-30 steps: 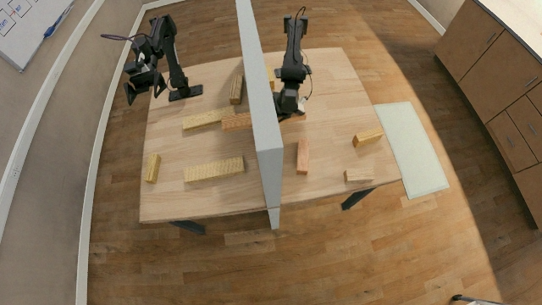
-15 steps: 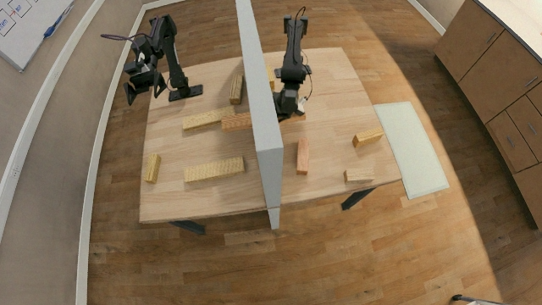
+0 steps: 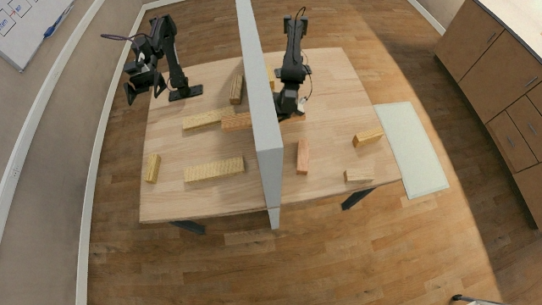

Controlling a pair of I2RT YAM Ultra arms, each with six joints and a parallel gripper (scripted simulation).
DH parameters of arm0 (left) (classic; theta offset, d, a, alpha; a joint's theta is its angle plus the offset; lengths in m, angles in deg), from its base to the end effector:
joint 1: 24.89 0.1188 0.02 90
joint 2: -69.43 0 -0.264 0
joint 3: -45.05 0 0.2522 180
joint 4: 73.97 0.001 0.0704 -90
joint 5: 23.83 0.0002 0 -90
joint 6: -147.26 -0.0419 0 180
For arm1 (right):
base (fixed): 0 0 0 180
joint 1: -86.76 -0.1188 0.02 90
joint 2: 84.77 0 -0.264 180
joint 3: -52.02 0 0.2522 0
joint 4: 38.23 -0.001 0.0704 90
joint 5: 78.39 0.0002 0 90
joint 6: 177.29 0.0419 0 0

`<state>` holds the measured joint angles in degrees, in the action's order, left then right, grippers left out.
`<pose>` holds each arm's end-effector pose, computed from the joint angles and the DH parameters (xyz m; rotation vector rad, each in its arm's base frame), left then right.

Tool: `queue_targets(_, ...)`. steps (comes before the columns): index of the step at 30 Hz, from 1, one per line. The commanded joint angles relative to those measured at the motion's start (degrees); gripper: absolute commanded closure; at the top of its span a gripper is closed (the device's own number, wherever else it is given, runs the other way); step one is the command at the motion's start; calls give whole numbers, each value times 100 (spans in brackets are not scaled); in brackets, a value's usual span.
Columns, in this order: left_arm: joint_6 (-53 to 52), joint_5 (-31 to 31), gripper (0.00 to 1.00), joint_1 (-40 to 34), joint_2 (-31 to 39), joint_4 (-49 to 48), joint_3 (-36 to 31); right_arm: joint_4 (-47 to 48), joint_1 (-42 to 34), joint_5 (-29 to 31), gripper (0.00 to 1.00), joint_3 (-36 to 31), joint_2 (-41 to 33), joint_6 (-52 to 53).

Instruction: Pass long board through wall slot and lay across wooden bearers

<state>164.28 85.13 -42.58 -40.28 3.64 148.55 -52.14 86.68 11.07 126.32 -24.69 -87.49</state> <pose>0.3500 -0.1249 0.2306 2.0035 -2.0640 0.3604 0.2451 0.0017 0.4100 -0.0112 1.5653 0.0057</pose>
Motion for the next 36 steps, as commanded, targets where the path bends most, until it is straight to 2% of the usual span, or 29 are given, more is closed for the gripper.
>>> queue_targets(1,-42,158,100,-73,17,46,335,-41,14,56,0,247,-119,29)
queue_targets(2,-42,159,100,-76,69,48,286,-41,14,56,0,247,-119,29)
queue_targets(3,-21,160,22,-51,152,-60,277,-41,14,56,0,247,-119,29)
queue_targets(33,-78,116,22,29,81,237,370,-41,14,56,0,247,-119,29)
queue_targets(36,-219,181,22,171,289,783,673,-41,14,56,0,247,-119,29)
